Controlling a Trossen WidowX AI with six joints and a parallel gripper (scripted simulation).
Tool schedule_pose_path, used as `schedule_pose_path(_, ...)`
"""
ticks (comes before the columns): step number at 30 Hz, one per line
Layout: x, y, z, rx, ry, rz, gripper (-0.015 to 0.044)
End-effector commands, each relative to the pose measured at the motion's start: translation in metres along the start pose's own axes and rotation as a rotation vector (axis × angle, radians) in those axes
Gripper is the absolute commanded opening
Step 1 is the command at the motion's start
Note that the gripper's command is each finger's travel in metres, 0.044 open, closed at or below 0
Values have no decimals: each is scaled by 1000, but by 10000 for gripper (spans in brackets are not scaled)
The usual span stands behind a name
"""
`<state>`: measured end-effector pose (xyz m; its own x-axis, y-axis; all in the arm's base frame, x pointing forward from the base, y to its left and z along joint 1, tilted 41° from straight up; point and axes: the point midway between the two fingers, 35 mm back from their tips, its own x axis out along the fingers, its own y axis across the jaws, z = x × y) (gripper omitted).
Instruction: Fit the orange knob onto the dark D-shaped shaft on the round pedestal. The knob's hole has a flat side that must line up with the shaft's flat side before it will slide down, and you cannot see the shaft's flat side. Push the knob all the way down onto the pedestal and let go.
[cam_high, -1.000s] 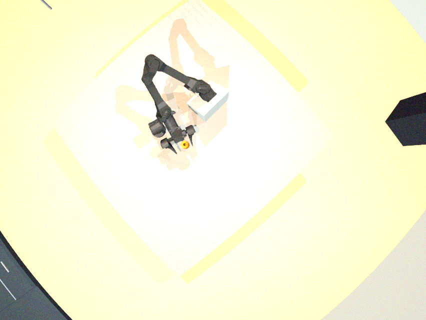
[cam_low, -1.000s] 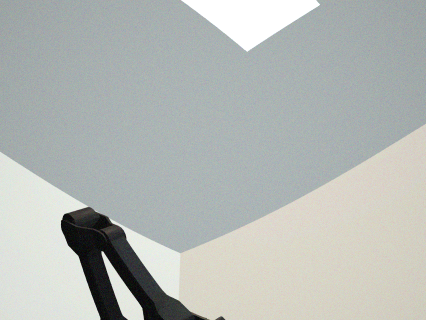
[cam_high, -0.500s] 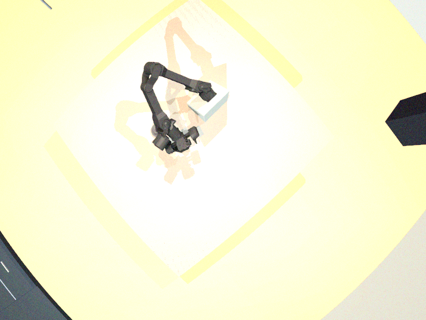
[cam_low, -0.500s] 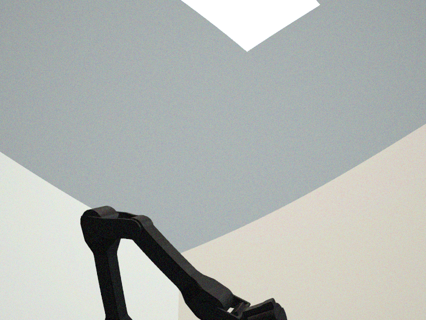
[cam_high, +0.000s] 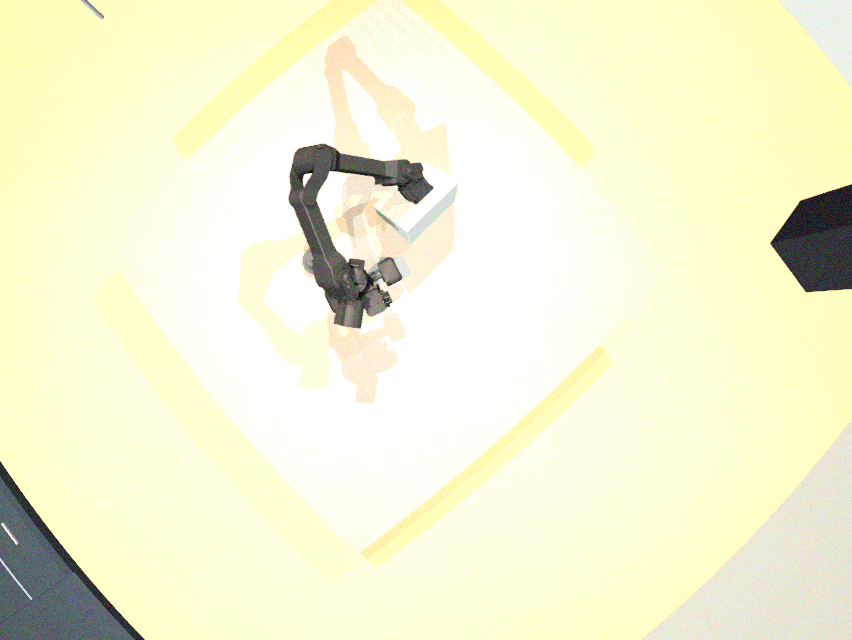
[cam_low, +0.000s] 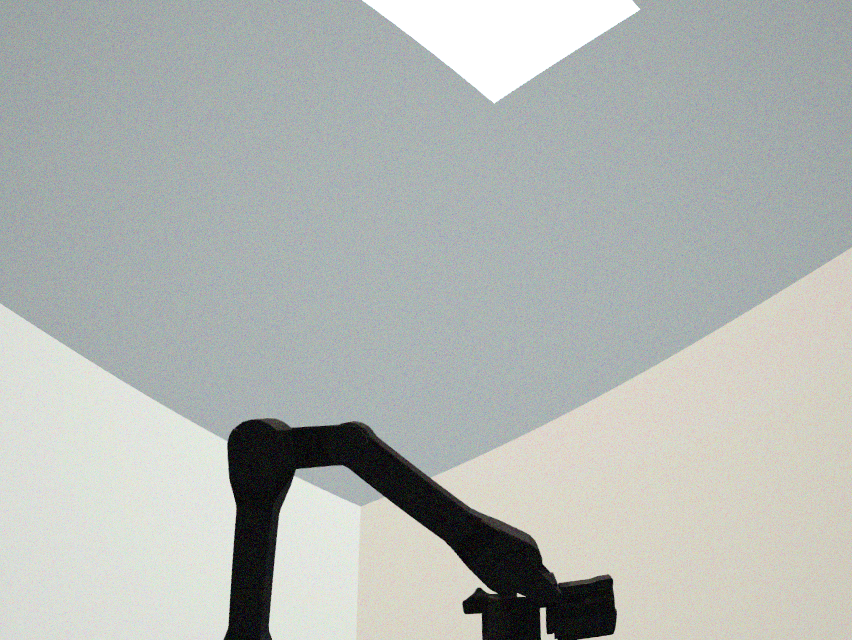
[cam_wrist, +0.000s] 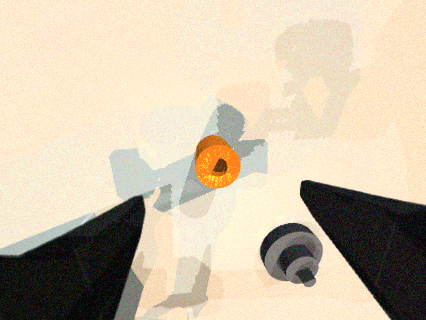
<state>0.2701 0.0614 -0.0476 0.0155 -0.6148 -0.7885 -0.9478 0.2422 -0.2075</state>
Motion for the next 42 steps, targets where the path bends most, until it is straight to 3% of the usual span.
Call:
schedule_pose_path(1,-2,-2,-2,8,37,-19,440)
schedule_pose_path(7,-2,-2,-2,69,36,-20,440)
schedule_pose_path(21,-1,-2,-2,1321,19,-40,440)
schedule_pose_path(38,-1,-2,-2,1337,19,-41,440)
schedule_pose_path(42,31,-3,-4,1337,19,-42,440)
